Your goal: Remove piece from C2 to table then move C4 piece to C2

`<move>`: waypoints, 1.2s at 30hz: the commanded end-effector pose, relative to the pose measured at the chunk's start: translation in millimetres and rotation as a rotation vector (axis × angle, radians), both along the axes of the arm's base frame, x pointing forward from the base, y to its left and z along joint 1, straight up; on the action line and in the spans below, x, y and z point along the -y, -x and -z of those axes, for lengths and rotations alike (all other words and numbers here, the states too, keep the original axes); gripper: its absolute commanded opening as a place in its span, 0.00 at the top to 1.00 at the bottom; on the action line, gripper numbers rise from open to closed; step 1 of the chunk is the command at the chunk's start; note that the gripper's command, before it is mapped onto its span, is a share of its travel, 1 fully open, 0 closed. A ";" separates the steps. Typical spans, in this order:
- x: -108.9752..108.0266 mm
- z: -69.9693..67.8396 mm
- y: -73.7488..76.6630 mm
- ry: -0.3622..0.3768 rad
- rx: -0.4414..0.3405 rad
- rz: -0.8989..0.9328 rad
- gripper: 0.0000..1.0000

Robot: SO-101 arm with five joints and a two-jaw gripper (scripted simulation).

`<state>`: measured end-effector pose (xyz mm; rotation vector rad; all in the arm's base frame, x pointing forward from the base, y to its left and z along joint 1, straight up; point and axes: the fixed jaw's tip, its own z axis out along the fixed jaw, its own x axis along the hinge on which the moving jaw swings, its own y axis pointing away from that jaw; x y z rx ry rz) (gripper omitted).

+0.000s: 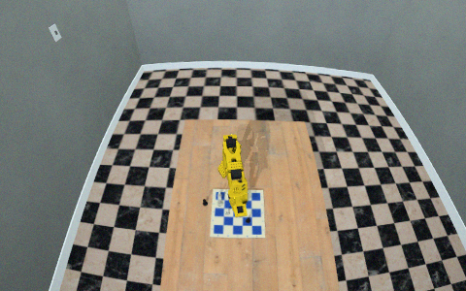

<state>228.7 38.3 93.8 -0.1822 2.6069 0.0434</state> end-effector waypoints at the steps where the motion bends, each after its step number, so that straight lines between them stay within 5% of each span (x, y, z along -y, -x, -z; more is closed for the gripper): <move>1: 2.7 -8.8 -1.3 -0.001 0.020 0.007 1.00; 16: 2.7 -11.0 9.1 0.000 0.019 0.001 1.00; 25: 2.5 -9.6 69.3 0.003 0.013 -0.051 1.00; 36: 2.5 -9.3 75.1 0.003 0.012 -0.058 1.00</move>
